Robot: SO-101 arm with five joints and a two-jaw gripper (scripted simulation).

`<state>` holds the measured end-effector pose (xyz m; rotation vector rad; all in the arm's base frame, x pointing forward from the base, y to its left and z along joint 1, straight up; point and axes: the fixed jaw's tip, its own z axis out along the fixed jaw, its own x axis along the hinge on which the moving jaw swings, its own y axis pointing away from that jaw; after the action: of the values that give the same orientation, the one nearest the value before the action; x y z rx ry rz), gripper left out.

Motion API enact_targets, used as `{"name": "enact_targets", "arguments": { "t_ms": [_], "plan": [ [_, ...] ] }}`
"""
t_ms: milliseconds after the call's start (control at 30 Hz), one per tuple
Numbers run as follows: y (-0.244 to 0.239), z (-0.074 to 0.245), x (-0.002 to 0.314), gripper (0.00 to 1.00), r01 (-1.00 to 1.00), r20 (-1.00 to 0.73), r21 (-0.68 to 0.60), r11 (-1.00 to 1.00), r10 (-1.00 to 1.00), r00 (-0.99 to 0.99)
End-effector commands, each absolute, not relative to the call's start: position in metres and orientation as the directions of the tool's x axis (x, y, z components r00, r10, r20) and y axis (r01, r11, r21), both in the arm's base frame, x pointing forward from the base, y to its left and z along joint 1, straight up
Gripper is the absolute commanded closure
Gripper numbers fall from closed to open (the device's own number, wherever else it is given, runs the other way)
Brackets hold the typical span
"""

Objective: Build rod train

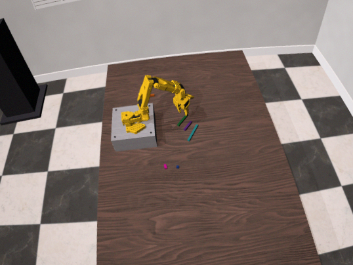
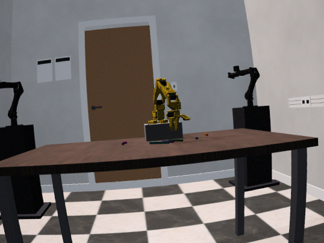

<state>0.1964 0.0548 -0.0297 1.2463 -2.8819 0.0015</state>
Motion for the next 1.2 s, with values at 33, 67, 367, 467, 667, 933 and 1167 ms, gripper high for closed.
{"name": "enact_targets", "arguments": {
  "t_ms": [33, 67, 367, 467, 667, 933, 1167],
  "plan": [
    [0.057, -0.030, 0.196, 0.81, -0.730, -0.008, -0.005, 0.684, -0.730, -0.684],
    [0.057, -0.031, 0.196, 0.81, -0.730, -0.008, -0.005, 0.684, -0.730, -0.684],
    [0.057, -0.040, 0.197, 0.81, -0.730, -0.008, -0.005, 0.684, -0.730, -0.684],
    [0.057, -0.046, 0.197, 0.81, -0.730, -0.008, -0.005, 0.684, -0.730, -0.684],
    [0.057, -0.058, 0.197, 0.81, -0.730, -0.008, -0.005, 0.684, -0.730, -0.684],
    [0.057, -0.069, 0.197, 0.81, -0.730, -0.008, -0.005, 0.684, -0.730, -0.684],
    [0.057, -0.076, 0.196, 0.81, -0.730, -0.008, -0.005, 0.684, -0.730, -0.684]
  ]
}}
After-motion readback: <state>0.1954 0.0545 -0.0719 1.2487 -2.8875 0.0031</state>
